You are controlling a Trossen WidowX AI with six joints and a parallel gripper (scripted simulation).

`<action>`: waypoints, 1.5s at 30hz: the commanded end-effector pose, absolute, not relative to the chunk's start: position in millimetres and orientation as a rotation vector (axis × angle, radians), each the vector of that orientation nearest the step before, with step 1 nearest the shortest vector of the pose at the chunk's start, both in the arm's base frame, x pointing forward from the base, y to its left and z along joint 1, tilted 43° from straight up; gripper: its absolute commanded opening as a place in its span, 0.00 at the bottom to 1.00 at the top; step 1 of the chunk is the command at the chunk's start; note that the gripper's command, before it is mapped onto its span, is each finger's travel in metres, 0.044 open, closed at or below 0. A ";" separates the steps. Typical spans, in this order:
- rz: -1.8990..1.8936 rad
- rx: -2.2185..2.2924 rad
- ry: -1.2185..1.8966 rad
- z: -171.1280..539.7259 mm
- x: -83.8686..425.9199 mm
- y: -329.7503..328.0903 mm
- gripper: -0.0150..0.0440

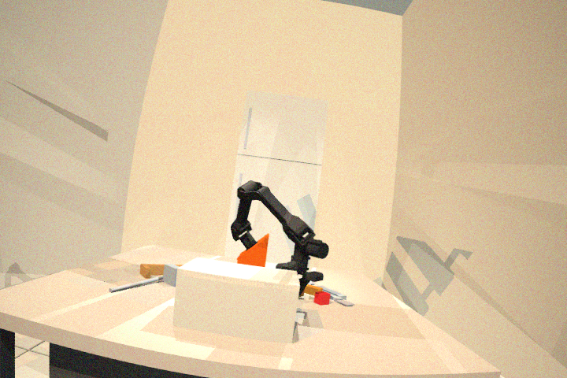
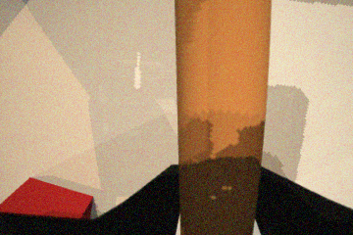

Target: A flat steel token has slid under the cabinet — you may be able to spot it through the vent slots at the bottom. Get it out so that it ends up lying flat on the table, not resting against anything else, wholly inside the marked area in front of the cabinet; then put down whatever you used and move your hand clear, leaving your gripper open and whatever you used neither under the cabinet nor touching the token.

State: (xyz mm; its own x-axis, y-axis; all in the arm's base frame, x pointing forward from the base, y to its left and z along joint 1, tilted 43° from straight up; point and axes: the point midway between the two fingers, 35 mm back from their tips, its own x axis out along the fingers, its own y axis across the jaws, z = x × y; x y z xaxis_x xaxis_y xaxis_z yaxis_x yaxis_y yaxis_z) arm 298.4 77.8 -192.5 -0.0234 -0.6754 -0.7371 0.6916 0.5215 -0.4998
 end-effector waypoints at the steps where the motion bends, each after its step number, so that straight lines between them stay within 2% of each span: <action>1: -1.076 0.016 1.148 -184.5 298.9 85.7 0.25; 45: -1.080 0.017 1.146 -161.3 288.8 60.7 0.25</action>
State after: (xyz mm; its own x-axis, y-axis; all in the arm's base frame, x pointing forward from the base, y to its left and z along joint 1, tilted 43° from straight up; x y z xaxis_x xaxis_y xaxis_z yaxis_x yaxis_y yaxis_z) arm 286.1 61.3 -166.4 -0.0221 -0.6739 -0.7385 0.6941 0.5213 -0.4964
